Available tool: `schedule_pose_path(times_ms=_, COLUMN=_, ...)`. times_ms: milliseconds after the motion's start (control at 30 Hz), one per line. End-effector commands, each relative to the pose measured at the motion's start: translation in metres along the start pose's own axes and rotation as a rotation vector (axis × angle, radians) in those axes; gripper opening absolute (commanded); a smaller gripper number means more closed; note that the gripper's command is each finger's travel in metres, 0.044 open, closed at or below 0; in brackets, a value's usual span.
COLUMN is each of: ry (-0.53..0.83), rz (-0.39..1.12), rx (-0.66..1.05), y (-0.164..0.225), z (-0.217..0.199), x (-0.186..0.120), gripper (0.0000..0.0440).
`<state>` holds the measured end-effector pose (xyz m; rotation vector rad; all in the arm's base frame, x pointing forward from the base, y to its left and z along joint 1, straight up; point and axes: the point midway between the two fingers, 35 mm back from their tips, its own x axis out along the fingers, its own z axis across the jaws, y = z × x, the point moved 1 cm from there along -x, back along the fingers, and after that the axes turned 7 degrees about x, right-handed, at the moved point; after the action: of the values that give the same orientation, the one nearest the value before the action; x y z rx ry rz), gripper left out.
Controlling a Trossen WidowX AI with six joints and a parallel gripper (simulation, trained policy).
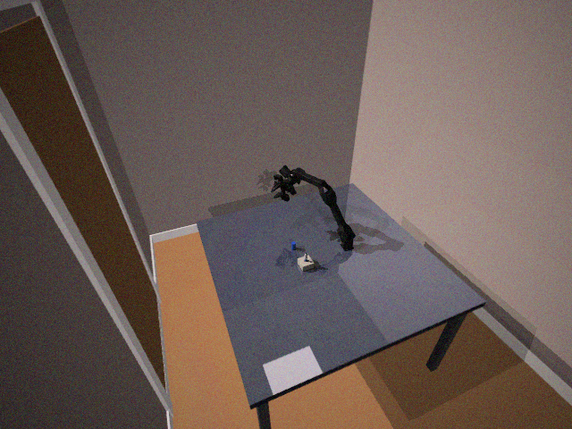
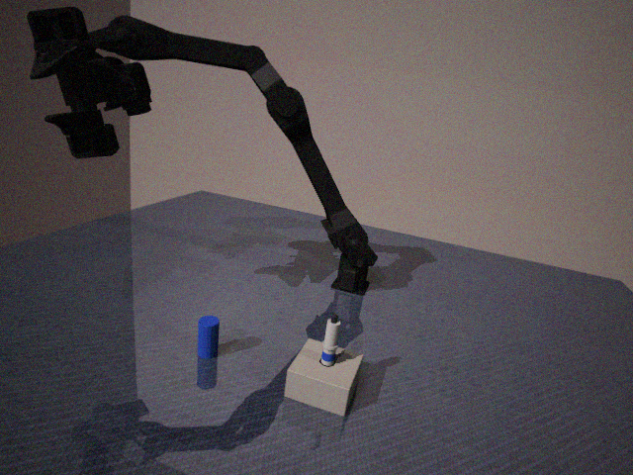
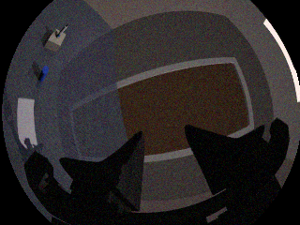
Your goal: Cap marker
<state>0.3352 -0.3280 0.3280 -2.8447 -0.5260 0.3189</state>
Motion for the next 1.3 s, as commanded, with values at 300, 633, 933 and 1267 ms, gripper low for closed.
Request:
schedule_pose_path(times_ms=300, ry=-0.151, rz=0.051, rx=0.054, y=-0.011, z=0.023, x=0.020, gripper=0.0227)
schedule_pose_path(times_ms=633, ry=-0.269, rz=0.083, rx=0.081, y=-0.021, z=0.041, x=0.030, gripper=0.0239)
schedule_pose_path(times_ms=933, ry=-0.377, rz=0.105, rx=0.103, y=-0.030, z=0.058, x=0.037, gripper=0.0249)
schedule_pose_path(times_ms=1267, ry=-0.497, rz=0.123, rx=0.127, y=-0.039, z=0.078, x=0.042, gripper=0.0260)
